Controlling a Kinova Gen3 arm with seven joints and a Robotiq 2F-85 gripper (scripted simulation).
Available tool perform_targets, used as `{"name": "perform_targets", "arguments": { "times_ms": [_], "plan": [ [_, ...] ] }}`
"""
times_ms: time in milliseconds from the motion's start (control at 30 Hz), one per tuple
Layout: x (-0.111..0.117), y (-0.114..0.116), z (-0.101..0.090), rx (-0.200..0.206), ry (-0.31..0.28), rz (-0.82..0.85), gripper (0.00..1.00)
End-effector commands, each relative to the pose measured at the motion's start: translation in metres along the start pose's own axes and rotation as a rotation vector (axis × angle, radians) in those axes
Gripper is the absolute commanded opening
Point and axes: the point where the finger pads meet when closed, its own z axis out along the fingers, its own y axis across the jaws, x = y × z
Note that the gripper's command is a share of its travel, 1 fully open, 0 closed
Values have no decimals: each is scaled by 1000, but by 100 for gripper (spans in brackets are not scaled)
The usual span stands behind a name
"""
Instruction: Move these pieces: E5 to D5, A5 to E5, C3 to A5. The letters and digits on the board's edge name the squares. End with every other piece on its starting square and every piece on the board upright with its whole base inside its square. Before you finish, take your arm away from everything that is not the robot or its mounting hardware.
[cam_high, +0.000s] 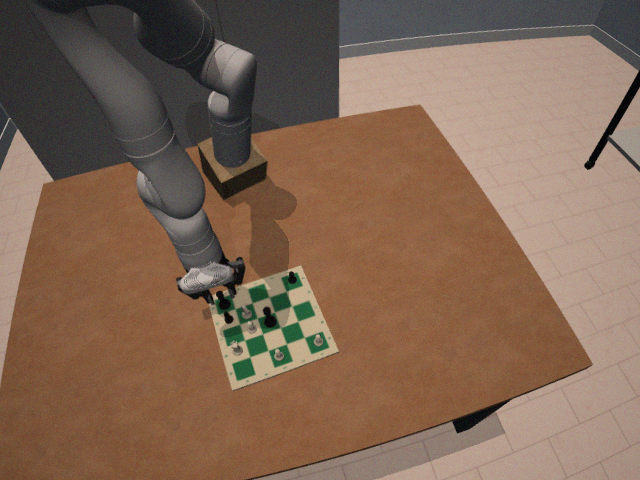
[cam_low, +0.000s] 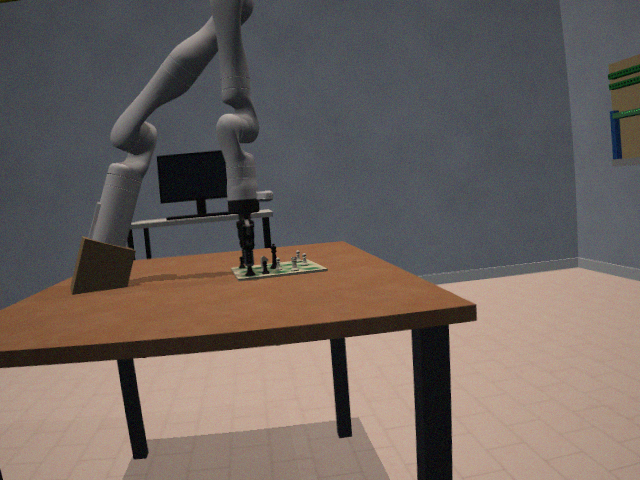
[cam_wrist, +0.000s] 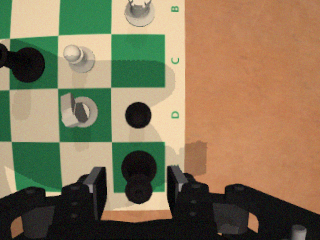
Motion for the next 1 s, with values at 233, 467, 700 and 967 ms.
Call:
{"name": "perform_targets", "arguments": {
  "times_ms": [233, 467, 700, 967],
  "plan": [
    [2, 1, -22, -6, 6, -1, 41],
    [2, 1, -49, -6, 6, -1, 41],
    [2, 1, -72, -6, 6, -1, 41],
    [2, 1, -86, -6, 6, -1, 41]
  ]
}}
